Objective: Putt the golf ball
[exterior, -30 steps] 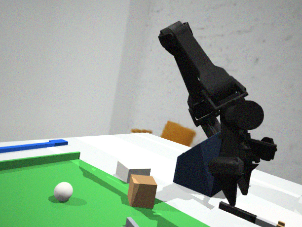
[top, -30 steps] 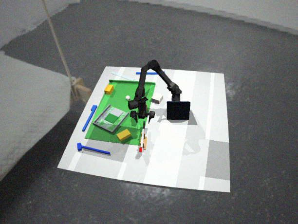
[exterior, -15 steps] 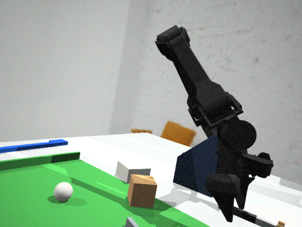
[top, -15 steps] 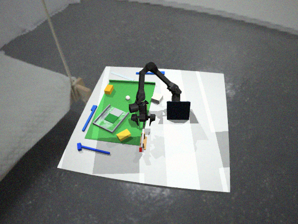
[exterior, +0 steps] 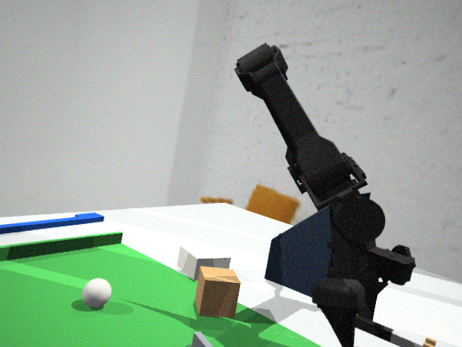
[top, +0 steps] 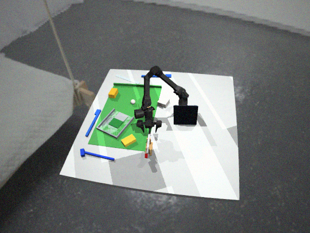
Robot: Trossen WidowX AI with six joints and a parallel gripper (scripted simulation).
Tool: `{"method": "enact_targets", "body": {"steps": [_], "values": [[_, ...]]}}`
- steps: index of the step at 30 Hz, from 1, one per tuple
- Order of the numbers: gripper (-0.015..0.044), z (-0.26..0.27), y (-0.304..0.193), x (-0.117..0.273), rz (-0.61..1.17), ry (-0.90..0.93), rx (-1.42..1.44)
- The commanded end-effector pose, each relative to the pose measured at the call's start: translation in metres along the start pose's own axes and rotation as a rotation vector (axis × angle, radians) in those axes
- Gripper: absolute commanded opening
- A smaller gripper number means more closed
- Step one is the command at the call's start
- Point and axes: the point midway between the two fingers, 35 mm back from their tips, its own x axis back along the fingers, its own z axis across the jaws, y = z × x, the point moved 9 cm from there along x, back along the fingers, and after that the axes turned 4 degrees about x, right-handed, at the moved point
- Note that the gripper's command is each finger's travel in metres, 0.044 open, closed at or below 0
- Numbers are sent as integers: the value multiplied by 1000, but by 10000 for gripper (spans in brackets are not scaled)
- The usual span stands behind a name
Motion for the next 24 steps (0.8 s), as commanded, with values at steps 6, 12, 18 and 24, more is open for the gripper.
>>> {"method": "enact_targets", "body": {"steps": [6,12,18,24], "values": [[361,0,-1,-4,1,2,0],[204,0,-1,-4,1,2,0],[46,0,-1,-4,1,2,0],[6,0,-1,-4,1,2,0]]}}
